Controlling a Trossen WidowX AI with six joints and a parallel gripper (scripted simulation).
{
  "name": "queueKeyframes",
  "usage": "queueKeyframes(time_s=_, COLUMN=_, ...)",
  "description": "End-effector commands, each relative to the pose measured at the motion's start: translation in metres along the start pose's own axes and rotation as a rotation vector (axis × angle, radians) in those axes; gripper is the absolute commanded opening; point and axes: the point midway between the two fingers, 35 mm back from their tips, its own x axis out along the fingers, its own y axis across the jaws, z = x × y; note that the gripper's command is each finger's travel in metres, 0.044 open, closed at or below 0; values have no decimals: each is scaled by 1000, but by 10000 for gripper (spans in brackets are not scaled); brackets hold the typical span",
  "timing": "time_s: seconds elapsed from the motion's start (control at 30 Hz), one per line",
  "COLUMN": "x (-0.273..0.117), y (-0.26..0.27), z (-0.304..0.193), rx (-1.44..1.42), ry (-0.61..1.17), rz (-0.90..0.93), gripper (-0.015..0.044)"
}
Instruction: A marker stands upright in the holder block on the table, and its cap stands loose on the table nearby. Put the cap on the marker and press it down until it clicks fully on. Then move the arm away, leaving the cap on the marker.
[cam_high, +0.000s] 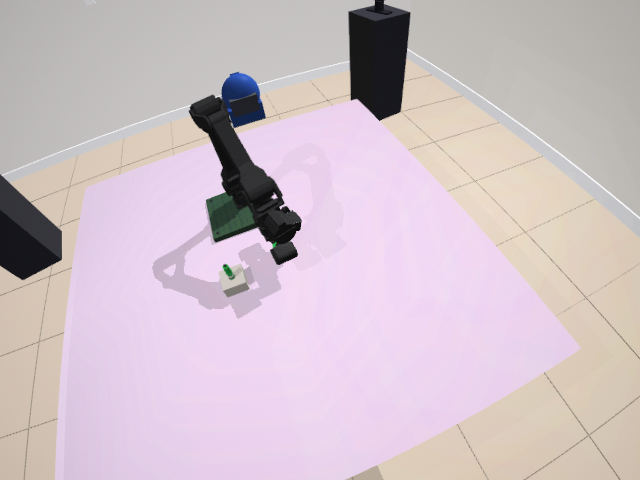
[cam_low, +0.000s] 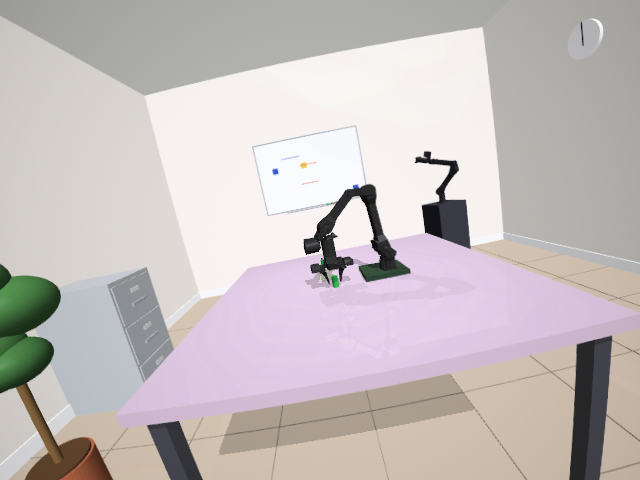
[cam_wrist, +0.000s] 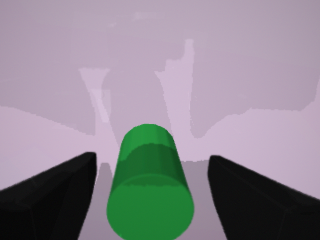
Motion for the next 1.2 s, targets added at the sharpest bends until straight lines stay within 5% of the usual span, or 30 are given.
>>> queueKeyframes(time_s=0.0, x=6, y=2, z=-1, rx=3, ry=4, rz=4, gripper=242)
queueKeyframes(time_s=0.17, x=6, y=2, z=-1, rx=3, ry=4, rz=4, gripper=137)
queueKeyframes(time_s=0.47, x=6, y=2, z=-1, rx=3, ry=4, rz=4, gripper=77)
queueKeyframes(time_s=0.57, x=2, y=1, z=-1, rx=3, ry=4, rz=4, gripper=0)
queueKeyframes(time_s=1.17, x=-48, y=1, z=0, rx=3, ry=4, rz=4, gripper=0)
